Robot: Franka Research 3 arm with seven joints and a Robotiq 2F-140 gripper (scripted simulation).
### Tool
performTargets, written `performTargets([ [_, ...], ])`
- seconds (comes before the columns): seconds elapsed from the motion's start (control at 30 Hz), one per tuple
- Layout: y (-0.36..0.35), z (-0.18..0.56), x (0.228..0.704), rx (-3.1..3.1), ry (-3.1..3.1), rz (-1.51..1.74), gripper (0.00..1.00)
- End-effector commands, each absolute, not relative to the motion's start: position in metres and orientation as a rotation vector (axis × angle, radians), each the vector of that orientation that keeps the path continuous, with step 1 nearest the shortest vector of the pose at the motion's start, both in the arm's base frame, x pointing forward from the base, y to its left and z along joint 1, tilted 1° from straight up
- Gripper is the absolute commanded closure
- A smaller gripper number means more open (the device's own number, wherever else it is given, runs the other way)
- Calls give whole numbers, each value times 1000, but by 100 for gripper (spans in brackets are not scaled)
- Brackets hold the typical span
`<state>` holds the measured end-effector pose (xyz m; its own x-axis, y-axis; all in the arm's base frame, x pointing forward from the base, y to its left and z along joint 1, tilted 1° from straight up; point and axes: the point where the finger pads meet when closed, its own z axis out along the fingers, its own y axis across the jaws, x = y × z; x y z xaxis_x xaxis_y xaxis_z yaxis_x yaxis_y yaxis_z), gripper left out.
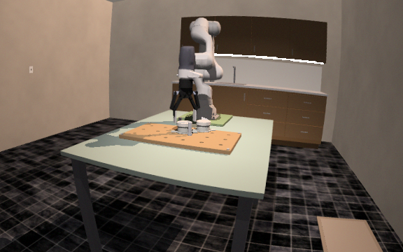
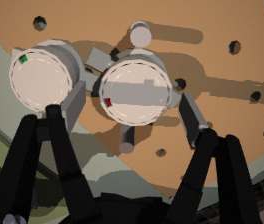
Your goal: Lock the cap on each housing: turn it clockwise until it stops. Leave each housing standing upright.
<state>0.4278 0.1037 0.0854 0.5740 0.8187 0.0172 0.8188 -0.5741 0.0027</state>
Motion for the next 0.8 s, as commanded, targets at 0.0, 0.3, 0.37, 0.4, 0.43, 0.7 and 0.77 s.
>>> performTargets([
  [0.0, 104, 91, 427, -2784, -1446, -18, 22],
  [0.3, 104, 104, 427, -2784, -1446, -18, 22],
  [0.37, 104, 109, 427, -2784, -1446, -18, 22],
  [0.4, 104, 111, 427, -2784, -1446, -18, 22],
  [0.43, 104, 113, 426, -2784, -1446, -18, 22],
  [0.7, 103, 127, 426, -2784, -1446, -18, 22],
  [0.77, 103, 129, 426, -2784, -1446, -18, 22],
])
